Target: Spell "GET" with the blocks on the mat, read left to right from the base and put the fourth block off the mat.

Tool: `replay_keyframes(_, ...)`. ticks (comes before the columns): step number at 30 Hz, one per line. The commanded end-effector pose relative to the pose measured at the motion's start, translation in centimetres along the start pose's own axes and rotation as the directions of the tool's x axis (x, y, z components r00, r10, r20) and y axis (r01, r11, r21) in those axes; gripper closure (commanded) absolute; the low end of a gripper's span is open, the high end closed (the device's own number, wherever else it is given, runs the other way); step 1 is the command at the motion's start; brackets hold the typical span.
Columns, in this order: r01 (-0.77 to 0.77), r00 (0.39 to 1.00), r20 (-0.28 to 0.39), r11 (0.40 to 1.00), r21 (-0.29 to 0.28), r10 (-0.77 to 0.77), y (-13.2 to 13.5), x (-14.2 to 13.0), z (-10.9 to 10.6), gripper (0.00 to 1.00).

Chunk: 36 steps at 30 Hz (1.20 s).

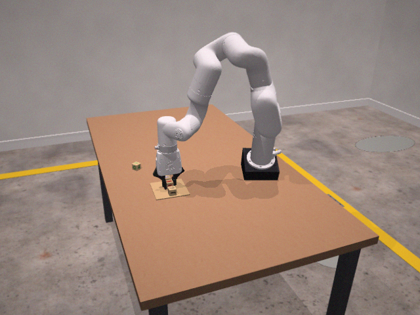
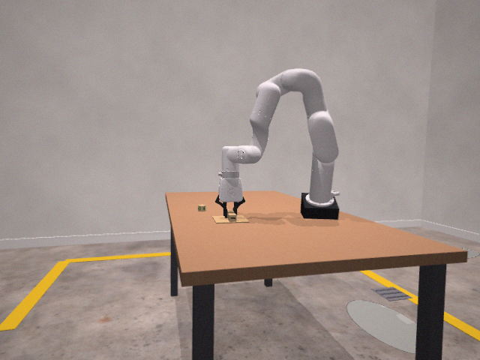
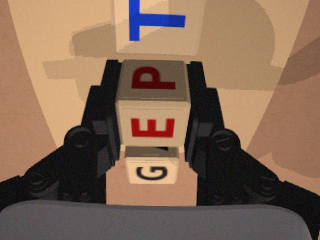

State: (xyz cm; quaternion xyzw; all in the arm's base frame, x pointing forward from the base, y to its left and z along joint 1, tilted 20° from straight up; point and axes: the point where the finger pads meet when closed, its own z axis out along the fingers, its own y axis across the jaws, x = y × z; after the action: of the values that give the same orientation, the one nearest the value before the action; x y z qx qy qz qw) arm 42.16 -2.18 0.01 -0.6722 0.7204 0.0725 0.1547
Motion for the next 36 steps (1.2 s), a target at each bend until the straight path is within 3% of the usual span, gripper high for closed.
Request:
replay_keyframes(1, 0.000, 1.000, -0.001, 1.000, 0.004, 0.000, -0.14, 0.06, -0.11, 0.73)
replay_keyframes(36, 0.000, 1.000, -0.001, 1.000, 0.004, 0.000, -0.15, 0.06, 0.35, 0.73)
